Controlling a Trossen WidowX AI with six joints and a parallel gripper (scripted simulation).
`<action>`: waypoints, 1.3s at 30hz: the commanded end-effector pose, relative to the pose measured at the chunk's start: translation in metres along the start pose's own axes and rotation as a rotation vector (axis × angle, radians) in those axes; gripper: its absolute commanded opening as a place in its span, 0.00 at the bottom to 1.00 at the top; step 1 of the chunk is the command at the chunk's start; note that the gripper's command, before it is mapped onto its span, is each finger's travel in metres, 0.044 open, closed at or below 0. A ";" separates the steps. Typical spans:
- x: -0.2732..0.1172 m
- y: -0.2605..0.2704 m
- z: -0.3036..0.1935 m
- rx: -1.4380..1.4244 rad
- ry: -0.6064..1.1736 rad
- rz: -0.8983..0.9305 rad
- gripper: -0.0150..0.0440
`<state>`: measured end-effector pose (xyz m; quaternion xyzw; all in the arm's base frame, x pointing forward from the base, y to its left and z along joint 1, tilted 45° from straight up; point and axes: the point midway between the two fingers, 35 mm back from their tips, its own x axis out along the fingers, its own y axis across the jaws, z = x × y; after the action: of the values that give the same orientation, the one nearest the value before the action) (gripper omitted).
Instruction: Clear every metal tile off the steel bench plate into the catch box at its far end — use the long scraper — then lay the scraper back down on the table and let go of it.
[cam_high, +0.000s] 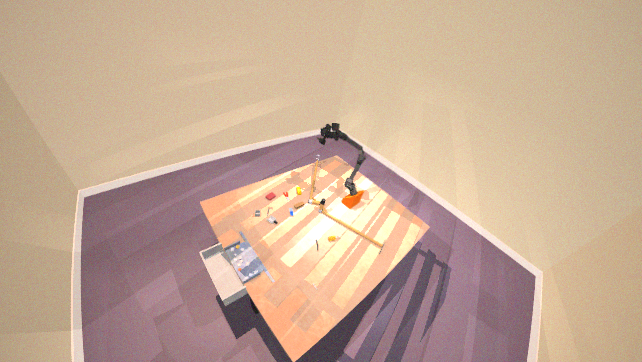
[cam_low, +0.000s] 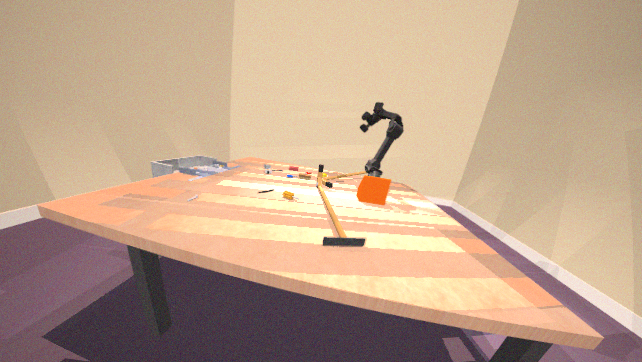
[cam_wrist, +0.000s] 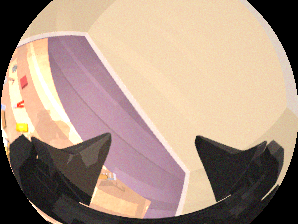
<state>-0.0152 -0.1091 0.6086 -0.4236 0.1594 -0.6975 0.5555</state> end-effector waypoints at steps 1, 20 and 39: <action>-0.017 0.000 -0.008 0.034 0.019 0.010 1.00; -0.102 0.002 -0.040 0.198 0.099 0.018 1.00; -0.185 0.028 -0.069 0.372 0.186 0.008 1.00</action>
<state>-0.0472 0.0257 0.4860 -0.2635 0.0851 -0.7455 0.6062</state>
